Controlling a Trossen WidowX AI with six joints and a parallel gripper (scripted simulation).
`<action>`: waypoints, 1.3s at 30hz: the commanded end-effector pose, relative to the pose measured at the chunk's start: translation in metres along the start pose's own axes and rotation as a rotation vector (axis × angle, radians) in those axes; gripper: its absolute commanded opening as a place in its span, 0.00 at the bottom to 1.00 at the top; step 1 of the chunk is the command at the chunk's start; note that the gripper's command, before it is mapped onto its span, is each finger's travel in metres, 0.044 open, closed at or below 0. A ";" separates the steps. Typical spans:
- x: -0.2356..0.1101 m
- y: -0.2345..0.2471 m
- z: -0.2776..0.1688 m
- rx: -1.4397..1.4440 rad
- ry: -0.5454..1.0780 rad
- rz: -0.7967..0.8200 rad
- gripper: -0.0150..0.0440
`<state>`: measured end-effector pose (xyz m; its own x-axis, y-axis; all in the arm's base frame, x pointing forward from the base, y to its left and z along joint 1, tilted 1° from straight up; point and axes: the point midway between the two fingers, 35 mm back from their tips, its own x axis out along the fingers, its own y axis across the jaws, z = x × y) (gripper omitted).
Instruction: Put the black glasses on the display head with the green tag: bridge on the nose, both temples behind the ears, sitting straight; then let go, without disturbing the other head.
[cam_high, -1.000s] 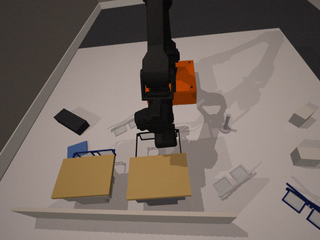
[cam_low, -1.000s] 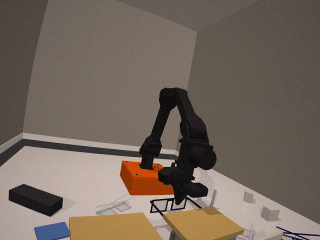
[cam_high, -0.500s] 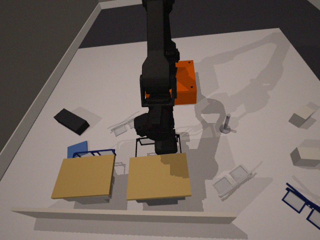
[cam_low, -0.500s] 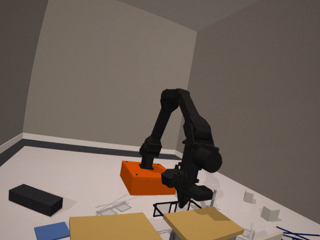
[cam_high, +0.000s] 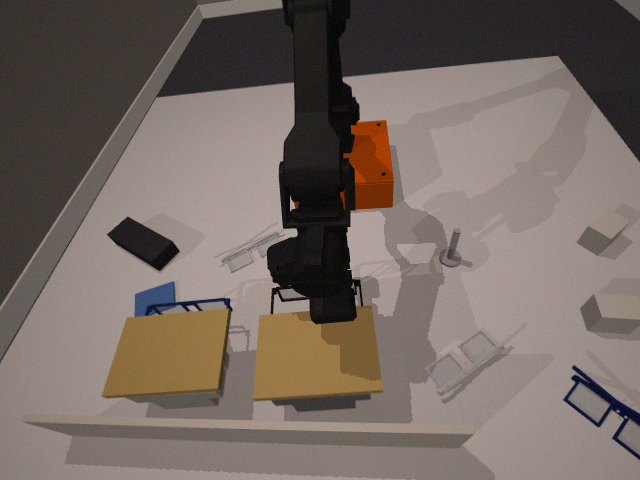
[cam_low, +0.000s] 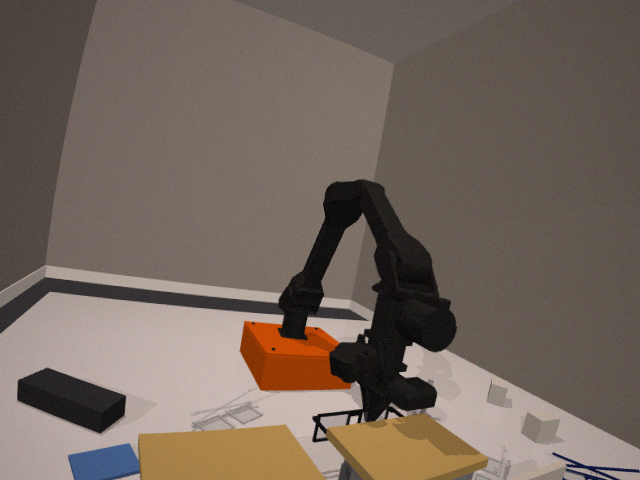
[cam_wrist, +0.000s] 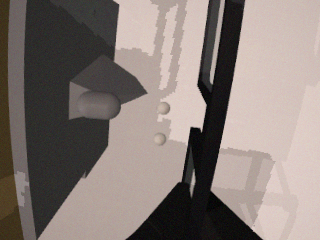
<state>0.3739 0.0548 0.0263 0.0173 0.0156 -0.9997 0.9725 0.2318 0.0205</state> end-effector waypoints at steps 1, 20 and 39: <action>0.000 0.007 0.000 0.004 -0.002 0.001 0.25; 0.001 0.022 0.000 0.004 -0.002 0.002 0.25; 0.007 0.022 0.000 0.004 -0.002 0.002 0.25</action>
<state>0.3954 0.0599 0.0228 0.0223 0.0164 -0.9996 0.9723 0.2322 0.0255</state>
